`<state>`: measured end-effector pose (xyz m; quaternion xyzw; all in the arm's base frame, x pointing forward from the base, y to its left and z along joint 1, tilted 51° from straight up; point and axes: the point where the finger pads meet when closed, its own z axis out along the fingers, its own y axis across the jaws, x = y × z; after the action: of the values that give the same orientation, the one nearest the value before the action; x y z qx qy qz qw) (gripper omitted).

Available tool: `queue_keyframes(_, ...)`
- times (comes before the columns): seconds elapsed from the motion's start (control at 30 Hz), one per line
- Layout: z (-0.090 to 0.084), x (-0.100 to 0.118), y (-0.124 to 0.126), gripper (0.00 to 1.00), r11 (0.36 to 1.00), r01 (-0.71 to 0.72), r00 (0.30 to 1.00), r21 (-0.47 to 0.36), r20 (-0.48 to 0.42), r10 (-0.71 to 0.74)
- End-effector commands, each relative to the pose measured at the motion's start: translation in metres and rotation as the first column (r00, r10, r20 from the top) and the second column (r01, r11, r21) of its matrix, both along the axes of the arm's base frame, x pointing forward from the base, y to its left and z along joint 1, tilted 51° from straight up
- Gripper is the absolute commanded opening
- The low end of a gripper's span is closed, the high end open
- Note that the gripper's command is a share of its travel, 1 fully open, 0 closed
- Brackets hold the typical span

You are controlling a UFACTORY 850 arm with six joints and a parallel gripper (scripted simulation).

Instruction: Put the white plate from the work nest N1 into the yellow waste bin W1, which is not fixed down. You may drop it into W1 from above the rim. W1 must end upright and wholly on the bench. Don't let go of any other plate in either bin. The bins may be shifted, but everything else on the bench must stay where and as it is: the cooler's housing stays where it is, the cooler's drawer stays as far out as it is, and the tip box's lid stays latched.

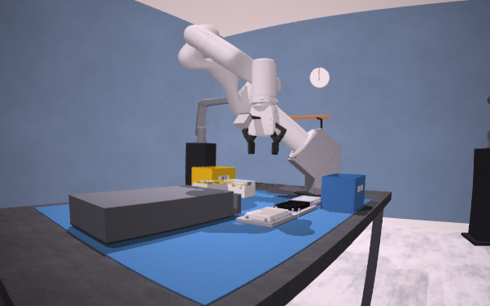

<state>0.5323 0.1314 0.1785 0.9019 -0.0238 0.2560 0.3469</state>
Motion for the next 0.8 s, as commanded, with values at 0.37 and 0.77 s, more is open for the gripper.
queue_keyframes(0.37,-0.016,0.062,0.026,1.0,1.0,0.0,1.0,0.0,0.0,0.0)
queue_keyframes(0.77,-0.028,0.107,0.045,1.0,1.0,0.0,1.0,0.0,0.0,0.0)
